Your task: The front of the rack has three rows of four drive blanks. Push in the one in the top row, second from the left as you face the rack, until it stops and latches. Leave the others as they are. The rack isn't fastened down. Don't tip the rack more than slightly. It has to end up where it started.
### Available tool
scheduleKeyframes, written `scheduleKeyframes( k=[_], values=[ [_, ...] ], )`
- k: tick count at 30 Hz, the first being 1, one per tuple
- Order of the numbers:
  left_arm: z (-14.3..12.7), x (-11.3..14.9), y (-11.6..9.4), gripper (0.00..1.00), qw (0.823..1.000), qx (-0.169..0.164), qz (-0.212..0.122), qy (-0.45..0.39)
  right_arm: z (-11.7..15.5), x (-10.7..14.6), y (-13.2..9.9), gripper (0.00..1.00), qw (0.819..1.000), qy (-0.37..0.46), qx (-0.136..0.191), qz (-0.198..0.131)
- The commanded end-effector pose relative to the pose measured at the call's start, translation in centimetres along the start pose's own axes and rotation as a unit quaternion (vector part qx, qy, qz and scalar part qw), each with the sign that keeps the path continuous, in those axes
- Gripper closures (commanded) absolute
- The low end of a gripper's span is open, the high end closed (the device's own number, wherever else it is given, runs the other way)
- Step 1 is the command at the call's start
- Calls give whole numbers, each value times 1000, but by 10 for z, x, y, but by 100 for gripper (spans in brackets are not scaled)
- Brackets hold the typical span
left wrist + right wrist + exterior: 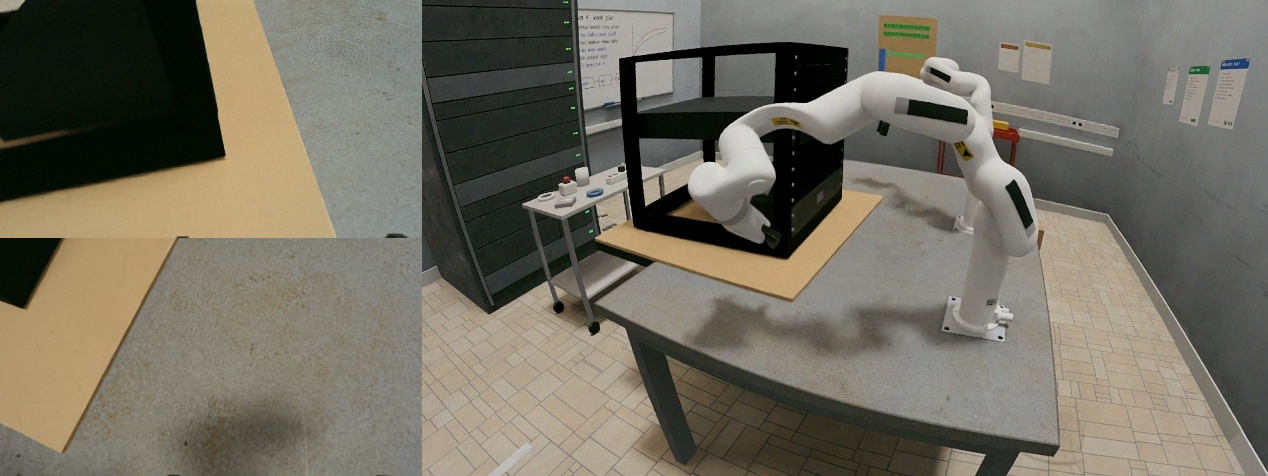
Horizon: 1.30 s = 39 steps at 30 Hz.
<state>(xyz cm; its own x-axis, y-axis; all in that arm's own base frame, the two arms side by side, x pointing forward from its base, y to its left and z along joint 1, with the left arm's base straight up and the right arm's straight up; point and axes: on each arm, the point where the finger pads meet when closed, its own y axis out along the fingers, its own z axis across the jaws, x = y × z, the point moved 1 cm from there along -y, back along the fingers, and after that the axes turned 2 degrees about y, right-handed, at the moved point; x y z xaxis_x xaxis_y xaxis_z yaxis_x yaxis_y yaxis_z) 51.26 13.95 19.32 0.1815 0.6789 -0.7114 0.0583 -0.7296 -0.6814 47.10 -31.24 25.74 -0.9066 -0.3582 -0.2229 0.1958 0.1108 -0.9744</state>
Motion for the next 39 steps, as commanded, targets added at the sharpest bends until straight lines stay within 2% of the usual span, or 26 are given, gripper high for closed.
scheduleKeyframes(
  k=[1, 6, 12, 14, 16, 22, 29, 31, 33, 39],
  values=[
    [19, 15, -30, 0, 996, -14, -30, -88, 0, -1, -2, 0, 1000, -1, 2, 1],
    [41, 29, -55, 0, 983, -30, -53, -171, -3, -1, -3, 0, 1000, -4, 6, 4],
    [70, 44, -85, 0, 957, -52, -79, -274, -16, -3, -8, 0, 1000, -17, 21, 13],
    [70, 44, -85, 0, 957, -52, -79, -274, -16, -3, -8, 0, 1000, -17, 21, 13],
    [87, 52, -100, 0, 938, -66, -91, -328, -24, -3, -10, 0, 999, -24, 29, 18],
    [119, 63, -127, 0, 895, -92, -110, -423, -55, -4, -17, 0, 996, -54, 62, 40],
    [159, 73, -155, 0, 829, -126, -128, -529, -118, -6, -29, 0, 982, -113, 126, 85],
    [159, 73, -155, 0, 829, -126, -128, -529, -118, -6, -29, 0, 982, -113, 126, 85],
    [180, 77, -169, 0, 790, -144, -135, -580, -142, -6, -34, 0, 974, -135, 150, 101],
    [215, 82, -189, 0, 722, -174, -142, -655, -216, -8, -49, 0, 937, -210, 233, 157]
  ],
)
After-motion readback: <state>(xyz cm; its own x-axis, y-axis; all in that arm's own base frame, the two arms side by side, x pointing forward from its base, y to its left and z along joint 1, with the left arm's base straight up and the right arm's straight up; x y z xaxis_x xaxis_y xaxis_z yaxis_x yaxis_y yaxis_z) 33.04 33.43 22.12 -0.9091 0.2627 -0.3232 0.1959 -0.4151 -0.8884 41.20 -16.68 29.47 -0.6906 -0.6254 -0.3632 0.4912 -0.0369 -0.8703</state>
